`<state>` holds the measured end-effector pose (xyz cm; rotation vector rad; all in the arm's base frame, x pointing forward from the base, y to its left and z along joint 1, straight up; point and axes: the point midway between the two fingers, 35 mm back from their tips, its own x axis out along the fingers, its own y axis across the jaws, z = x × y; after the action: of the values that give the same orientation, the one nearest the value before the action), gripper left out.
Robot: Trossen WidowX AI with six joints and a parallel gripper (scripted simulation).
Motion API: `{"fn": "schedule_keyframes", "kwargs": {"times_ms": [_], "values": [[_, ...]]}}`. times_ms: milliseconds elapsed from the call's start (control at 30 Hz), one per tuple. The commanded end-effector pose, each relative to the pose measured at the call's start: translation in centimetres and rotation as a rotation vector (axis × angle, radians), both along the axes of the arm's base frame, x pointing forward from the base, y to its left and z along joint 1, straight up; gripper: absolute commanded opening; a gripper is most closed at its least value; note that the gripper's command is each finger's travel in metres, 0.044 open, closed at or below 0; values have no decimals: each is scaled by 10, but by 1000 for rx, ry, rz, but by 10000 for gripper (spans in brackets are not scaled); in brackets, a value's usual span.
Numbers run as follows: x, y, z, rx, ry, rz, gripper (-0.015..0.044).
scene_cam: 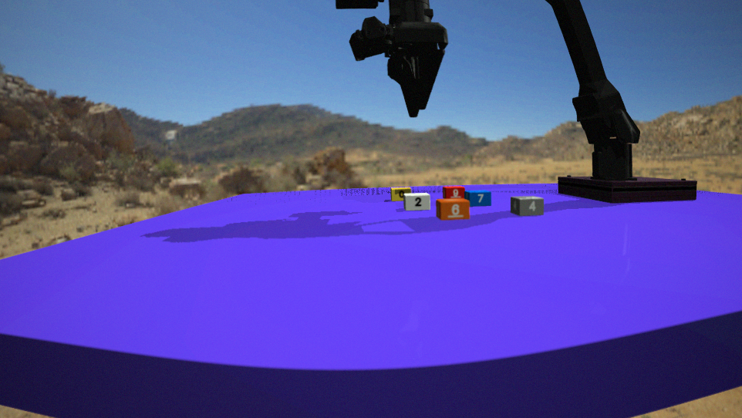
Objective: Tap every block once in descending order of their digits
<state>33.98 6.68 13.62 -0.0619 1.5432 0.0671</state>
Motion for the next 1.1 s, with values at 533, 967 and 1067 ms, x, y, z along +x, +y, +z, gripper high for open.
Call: {"fn": "schedule_keyframes", "kwargs": {"times_ms": [533, 967, 1067], "values": [[24, -136, 1, -10, -3, -10, 400], [24, -136, 1, -10, -3, -10, 400], [12, -138, 2, -9, -2, -6, 400]]}}
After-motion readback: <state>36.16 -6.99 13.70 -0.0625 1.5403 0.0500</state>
